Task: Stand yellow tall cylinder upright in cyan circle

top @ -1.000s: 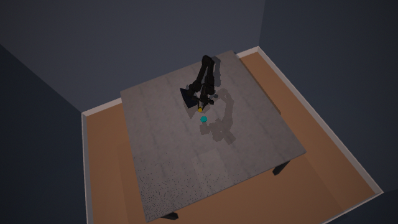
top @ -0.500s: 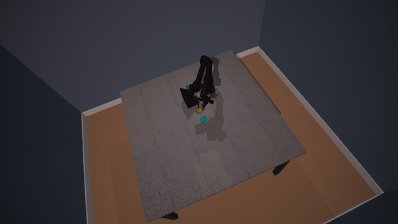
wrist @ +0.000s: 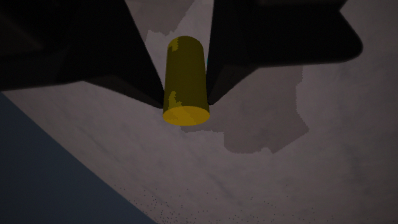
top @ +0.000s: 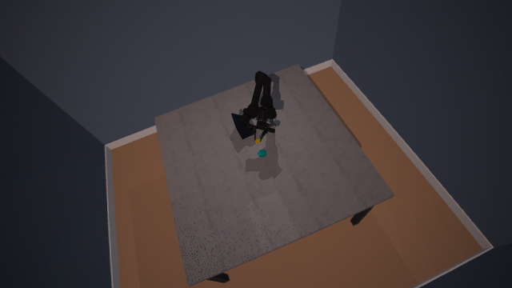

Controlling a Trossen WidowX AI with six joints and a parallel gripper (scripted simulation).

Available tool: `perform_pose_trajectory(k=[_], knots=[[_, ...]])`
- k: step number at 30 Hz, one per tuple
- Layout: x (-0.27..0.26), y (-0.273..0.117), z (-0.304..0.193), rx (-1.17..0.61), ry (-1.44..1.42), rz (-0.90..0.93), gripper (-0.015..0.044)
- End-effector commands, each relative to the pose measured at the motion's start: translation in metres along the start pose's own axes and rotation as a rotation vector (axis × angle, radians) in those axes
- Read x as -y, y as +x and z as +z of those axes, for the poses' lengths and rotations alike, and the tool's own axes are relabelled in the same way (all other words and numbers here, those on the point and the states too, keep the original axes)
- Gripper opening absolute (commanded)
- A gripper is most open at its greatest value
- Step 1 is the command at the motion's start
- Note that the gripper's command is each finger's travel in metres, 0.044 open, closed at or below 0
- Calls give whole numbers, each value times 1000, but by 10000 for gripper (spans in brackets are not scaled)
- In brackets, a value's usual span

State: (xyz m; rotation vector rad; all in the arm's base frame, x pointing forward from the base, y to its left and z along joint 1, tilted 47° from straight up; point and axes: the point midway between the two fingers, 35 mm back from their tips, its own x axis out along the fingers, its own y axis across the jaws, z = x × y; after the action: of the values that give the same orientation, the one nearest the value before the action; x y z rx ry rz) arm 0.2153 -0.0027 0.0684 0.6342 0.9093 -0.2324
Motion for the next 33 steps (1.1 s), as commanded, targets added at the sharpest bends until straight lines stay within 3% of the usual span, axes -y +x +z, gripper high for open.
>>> perform_pose_trajectory(k=[1,33], knots=[[0,0,2,34,16,6,105],[-1,-3,6,236,114,95,105]])
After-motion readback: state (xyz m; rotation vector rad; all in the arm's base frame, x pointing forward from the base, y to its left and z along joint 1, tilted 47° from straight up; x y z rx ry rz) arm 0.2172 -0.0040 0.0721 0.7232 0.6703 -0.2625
